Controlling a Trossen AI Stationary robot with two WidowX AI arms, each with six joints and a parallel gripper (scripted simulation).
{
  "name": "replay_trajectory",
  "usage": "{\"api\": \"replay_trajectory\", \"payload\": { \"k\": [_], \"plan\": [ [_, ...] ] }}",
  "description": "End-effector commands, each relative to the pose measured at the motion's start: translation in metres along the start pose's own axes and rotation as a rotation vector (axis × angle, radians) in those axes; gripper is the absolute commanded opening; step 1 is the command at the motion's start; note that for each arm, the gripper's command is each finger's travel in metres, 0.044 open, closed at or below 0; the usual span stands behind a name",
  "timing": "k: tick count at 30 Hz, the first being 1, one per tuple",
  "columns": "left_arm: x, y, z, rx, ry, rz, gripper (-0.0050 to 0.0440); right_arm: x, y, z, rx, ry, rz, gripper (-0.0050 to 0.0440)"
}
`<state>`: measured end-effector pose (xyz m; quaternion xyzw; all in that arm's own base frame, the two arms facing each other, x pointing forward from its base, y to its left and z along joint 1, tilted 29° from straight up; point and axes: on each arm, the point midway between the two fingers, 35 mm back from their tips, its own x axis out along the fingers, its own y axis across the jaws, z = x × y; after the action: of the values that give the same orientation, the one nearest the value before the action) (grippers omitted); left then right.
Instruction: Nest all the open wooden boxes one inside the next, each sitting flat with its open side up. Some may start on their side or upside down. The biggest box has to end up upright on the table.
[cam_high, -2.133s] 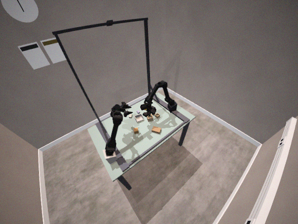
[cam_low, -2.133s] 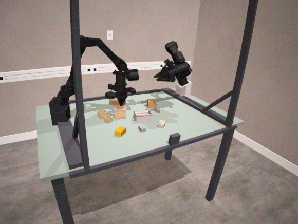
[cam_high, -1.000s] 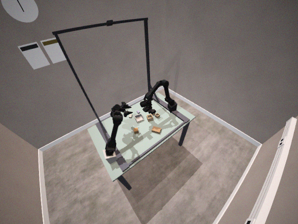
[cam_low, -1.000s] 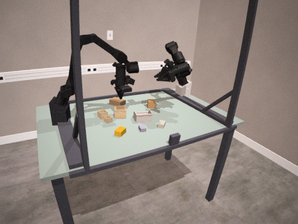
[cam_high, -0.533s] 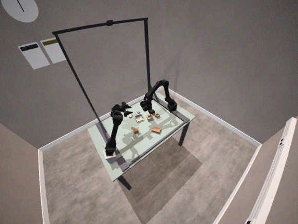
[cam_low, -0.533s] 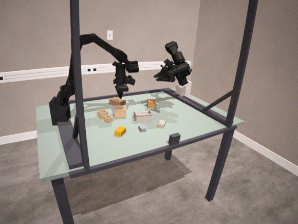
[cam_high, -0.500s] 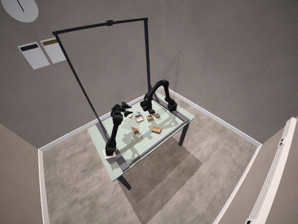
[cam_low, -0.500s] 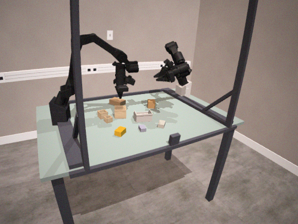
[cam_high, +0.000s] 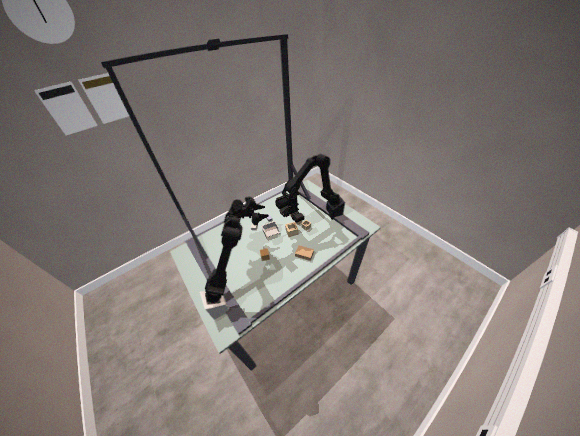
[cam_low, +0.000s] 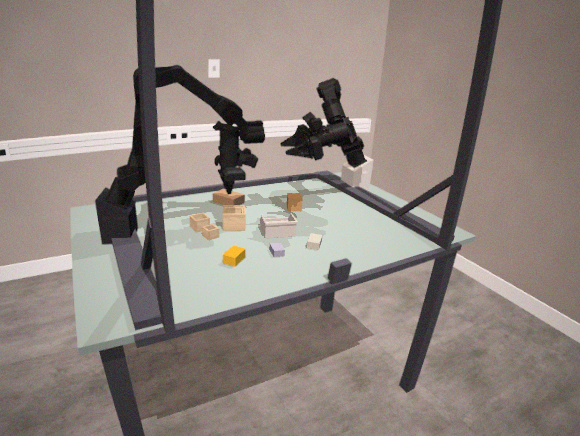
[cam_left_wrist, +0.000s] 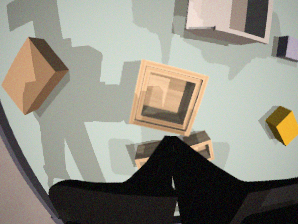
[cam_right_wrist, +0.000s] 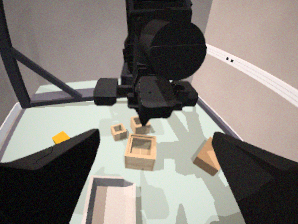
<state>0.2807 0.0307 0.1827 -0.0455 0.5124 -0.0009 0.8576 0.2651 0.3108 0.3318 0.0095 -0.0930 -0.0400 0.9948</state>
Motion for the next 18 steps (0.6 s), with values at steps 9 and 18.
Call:
{"api": "replay_trajectory", "payload": {
  "k": [9,18],
  "plan": [
    [0.0,0.001,-0.012,-0.042,-0.022,0.0,-0.005,0.036,-0.021,0.017,-0.058,0.006,0.069,0.04],
    [0.006,0.002,-0.024,-0.081,-0.021,0.0,-0.005,0.061,-0.044,0.01,-0.133,0.073,0.136,0.04]
  ]
}}
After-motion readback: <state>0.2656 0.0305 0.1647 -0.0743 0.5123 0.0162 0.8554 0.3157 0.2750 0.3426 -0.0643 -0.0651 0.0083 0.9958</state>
